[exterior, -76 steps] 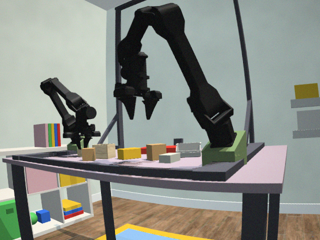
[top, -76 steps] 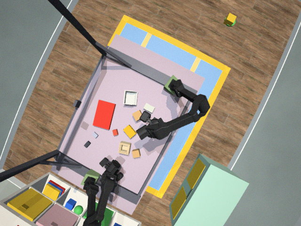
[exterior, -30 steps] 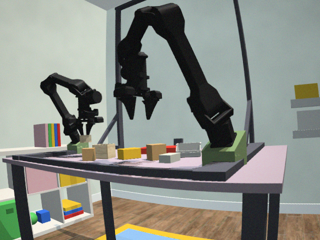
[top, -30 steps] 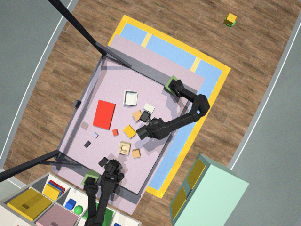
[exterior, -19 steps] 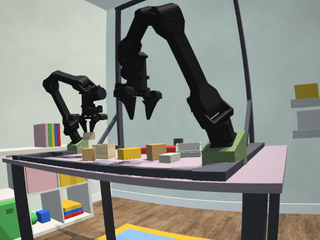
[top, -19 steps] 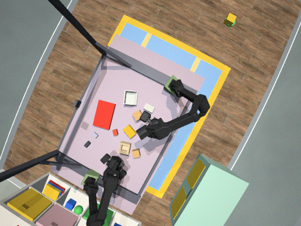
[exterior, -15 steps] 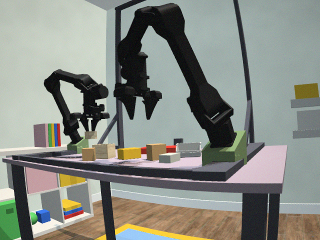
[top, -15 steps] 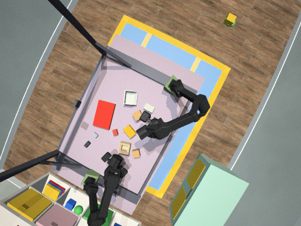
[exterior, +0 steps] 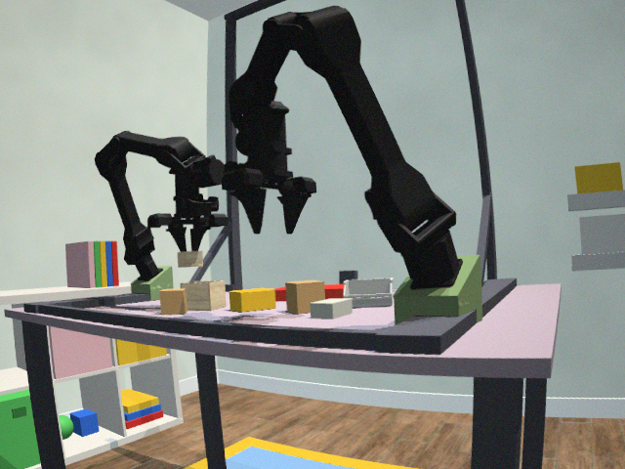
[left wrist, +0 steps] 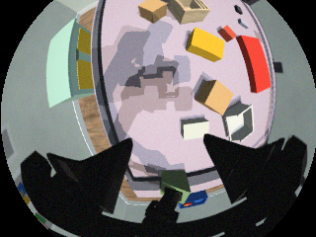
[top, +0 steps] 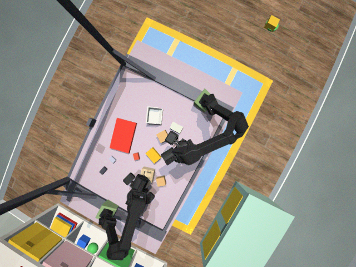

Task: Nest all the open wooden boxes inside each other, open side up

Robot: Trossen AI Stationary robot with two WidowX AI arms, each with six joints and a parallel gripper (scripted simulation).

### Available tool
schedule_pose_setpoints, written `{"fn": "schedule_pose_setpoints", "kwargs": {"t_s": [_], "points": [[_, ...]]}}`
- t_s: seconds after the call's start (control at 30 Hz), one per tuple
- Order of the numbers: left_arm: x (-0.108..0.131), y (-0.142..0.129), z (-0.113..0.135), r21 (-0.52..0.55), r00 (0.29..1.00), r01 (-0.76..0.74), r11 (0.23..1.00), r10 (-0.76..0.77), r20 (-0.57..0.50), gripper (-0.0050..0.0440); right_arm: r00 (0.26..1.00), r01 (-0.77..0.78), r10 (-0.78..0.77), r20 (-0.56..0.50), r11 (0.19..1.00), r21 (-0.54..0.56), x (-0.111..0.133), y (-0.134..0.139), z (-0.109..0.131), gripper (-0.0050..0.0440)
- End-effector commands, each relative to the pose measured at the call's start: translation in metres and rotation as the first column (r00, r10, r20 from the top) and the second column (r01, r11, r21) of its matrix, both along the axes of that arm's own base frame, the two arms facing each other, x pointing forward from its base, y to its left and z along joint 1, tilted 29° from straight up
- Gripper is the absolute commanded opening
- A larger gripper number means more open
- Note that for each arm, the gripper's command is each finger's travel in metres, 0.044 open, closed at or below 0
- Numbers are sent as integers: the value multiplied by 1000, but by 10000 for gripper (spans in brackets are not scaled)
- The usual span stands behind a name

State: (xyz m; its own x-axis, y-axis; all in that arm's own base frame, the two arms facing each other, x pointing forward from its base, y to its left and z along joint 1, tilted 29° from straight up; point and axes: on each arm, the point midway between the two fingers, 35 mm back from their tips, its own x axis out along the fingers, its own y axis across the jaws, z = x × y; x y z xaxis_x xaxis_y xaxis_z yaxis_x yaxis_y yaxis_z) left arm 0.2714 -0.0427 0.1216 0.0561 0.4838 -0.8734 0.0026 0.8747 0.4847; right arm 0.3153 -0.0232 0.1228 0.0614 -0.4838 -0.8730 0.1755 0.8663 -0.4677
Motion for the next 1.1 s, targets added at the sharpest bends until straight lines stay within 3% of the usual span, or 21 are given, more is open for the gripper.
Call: {"fn": "schedule_pose_setpoints", "kwargs": {"t_s": [0.0, 0.3, 0.47, 1.07], "points": [[1, -1, 4, -7, 1000, 1, 1000, -1, 16, 400, 1000, 4, -4, 18, 1000, -1, 20, 6, 7, 180], [1, -1, 4, -7, 1000, 1, 1000, -1, 16, 400, 1000, 4, -4, 19, 1000, -2, 40, 11, 8, 180], [4, -3, -3, 6, 1000, 24, 1000, -24, 13, 400, 1000, 4, -4, 20, 1000, 1, 38, 10, 9, 180], [69, -57, -50, 100, 918, 266, 959, -283, 279, 400, 1000, 4, -4, 20, 1000, 1, 38, 10, 9, 180]]}}
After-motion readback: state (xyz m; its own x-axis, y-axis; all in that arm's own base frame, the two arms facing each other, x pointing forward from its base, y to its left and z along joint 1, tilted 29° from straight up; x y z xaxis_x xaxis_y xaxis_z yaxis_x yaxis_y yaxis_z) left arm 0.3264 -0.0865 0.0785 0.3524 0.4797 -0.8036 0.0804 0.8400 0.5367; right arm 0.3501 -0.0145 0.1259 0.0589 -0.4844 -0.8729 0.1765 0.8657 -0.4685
